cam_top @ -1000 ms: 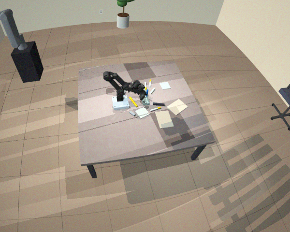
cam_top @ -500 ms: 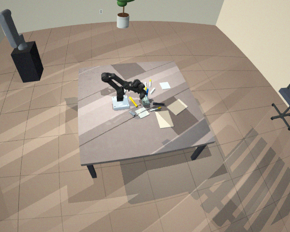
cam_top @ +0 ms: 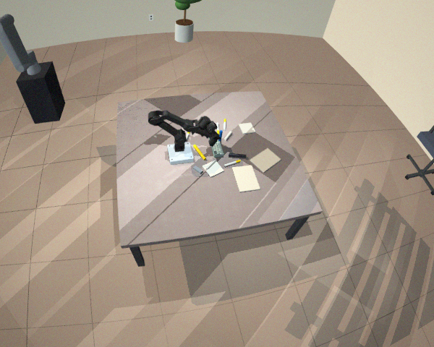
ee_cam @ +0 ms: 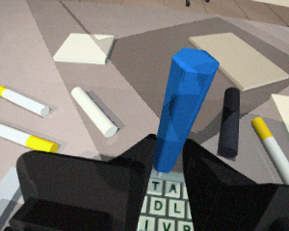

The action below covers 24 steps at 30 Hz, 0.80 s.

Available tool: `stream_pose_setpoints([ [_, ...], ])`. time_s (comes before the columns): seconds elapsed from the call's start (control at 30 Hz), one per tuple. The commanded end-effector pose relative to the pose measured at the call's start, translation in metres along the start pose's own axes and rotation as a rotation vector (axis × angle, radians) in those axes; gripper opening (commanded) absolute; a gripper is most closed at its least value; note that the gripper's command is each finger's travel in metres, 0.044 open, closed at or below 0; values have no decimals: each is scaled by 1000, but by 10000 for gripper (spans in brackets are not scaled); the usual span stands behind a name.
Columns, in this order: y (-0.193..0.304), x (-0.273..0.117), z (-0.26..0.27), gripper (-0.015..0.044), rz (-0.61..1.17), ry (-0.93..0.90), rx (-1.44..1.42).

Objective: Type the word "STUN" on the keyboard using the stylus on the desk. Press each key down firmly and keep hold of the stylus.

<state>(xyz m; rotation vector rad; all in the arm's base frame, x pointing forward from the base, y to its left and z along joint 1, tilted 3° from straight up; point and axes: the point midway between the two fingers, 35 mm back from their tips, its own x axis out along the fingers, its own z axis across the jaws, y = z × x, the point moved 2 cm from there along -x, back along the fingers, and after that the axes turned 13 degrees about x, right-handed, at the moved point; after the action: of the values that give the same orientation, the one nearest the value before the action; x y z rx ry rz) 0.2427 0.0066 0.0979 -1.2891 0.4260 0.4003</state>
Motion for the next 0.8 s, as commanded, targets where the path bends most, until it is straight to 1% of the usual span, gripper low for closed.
stream_pose_setpoints([
  [0.0,0,0,0,18,-1,0,0],
  [0.03,0,0,1,0,0,0,0],
  [0.77,7,5,53,0,22,1,9],
])
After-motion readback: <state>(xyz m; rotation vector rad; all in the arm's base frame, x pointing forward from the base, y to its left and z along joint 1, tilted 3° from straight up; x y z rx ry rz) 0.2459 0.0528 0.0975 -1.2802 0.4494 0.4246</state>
